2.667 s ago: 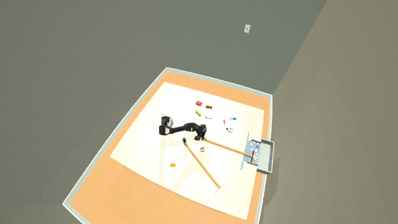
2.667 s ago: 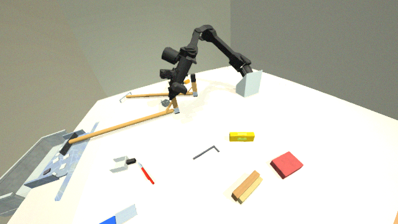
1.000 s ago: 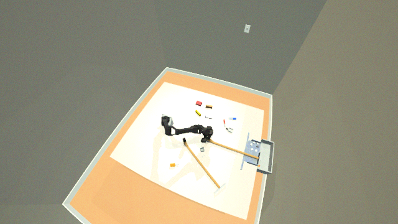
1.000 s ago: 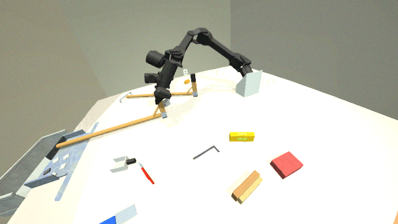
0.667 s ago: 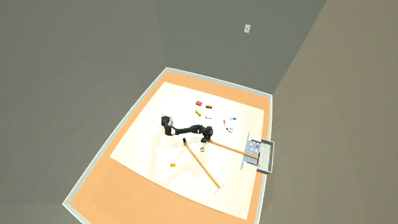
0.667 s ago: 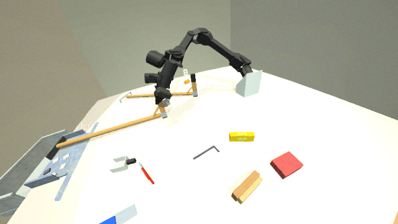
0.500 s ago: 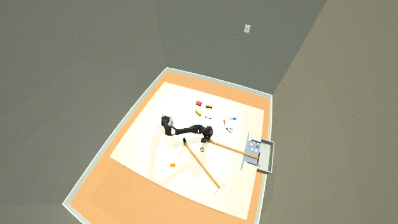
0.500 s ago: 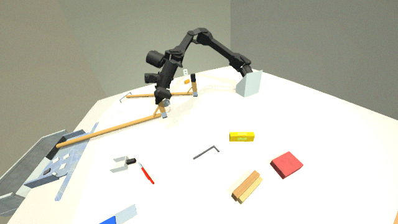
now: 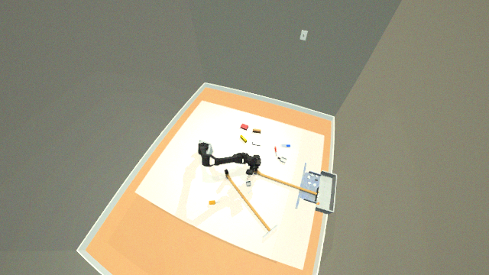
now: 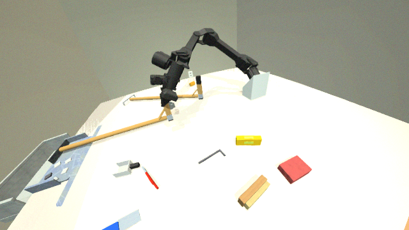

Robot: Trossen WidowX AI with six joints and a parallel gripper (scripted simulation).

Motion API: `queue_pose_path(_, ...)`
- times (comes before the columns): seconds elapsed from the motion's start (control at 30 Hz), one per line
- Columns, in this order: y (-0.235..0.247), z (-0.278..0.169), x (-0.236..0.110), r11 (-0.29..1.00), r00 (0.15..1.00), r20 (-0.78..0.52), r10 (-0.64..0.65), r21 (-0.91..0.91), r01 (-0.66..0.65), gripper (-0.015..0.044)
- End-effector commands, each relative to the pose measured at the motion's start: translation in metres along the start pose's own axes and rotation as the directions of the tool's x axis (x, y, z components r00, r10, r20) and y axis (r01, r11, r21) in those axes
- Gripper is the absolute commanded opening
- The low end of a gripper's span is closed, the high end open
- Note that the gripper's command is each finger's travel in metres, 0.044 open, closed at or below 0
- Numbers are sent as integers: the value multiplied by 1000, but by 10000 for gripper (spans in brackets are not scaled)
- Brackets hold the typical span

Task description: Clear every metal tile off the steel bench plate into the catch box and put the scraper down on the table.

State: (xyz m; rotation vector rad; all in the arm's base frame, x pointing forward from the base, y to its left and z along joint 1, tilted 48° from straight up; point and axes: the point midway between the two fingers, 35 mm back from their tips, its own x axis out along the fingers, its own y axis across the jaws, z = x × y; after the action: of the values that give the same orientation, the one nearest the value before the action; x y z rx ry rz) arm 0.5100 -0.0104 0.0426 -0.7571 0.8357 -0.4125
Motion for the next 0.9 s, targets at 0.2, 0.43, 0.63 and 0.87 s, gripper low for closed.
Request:
queue_pose_path(0.2, 0, -8, -15, 1000, 1000, 6, 0, 0, 0, 0)
queue_pose_path(0.43, 0, -15, -22, 1000, 1000, 6, 1, 0, -1, 0)
queue_pose_path(0.63, 0, -21, -29, 1000, 1000, 6, 2, 0, -2, 0)
queue_pose_path(0.87, -1, -29, -36, 1000, 1000, 7, 3, 0, -3, 0)
